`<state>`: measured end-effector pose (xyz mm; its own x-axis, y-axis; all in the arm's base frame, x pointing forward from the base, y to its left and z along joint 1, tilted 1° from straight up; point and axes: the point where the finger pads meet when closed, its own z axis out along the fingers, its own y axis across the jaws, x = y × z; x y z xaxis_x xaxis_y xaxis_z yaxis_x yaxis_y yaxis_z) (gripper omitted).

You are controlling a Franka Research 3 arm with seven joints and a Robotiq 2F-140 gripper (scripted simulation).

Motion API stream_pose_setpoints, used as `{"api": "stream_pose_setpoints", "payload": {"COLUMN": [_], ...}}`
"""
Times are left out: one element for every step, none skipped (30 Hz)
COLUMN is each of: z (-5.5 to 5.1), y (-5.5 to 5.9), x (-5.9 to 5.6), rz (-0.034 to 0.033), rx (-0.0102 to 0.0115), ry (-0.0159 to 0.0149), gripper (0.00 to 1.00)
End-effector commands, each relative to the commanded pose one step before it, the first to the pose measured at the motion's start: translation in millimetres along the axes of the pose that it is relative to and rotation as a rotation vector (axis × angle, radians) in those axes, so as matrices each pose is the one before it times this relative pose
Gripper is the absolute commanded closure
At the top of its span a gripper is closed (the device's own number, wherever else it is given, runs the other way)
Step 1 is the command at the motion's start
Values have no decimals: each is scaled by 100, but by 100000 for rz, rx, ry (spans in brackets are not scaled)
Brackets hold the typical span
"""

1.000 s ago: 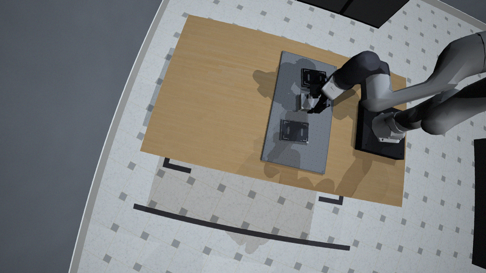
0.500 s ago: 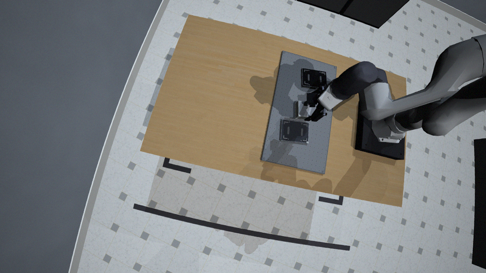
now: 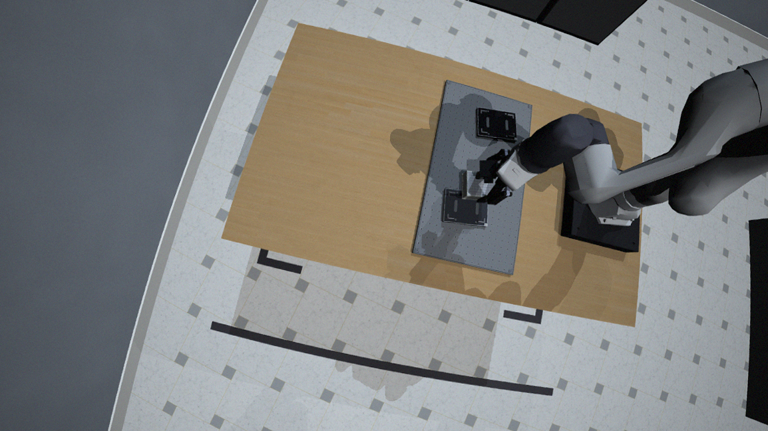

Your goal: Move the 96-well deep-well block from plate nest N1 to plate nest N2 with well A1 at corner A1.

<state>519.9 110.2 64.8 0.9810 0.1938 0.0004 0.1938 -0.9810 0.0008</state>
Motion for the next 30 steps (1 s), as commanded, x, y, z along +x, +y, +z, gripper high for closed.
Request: {"api": "stream_pose_setpoints", "payload": {"z": [102,0,0,0,0,0,0,0,0,0,0,0,0,0,0,0,0,0,0,0,0,0,0,0,0,0,0,0,0,0], "y": [-958,-317,0,0,-317,-317,-317,-317,-317,-317,-317,-317,-317,-317,-317,-383,-366,-71,-15,0,0,14,17,17,16,14,11,9,7,5], "x": [272,103,0,0,103,103,103,103,103,103,103,103,103,103,103,115,110,14,-3,0,0,-7,-7,-7,-7,-7,-6,-5,-5,-5], "rz": [5024,0,0,0,0,0,0,0,0,0,0,0,0,0,0,0,0,0,0,0,0,0,0,0,0,0,0,0,0,0], "rx": [-677,0,0,0,0,0,0,0,0,0,0,0,0,0,0,0,0,0,0,0,0,0,0,0,0,0,0,0,0,0], "ry": [-709,0,0,0,0,0,0,0,0,0,0,0,0,0,0,0,0,0,0,0,0,0,0,0,0,0,0,0,0,0], "gripper": [40,40,40,40,40,40,40,40,40,40,40,40,40,40,40,40,40,40,40,40,40,40,40,40,40,40,40,40,40,40]}}
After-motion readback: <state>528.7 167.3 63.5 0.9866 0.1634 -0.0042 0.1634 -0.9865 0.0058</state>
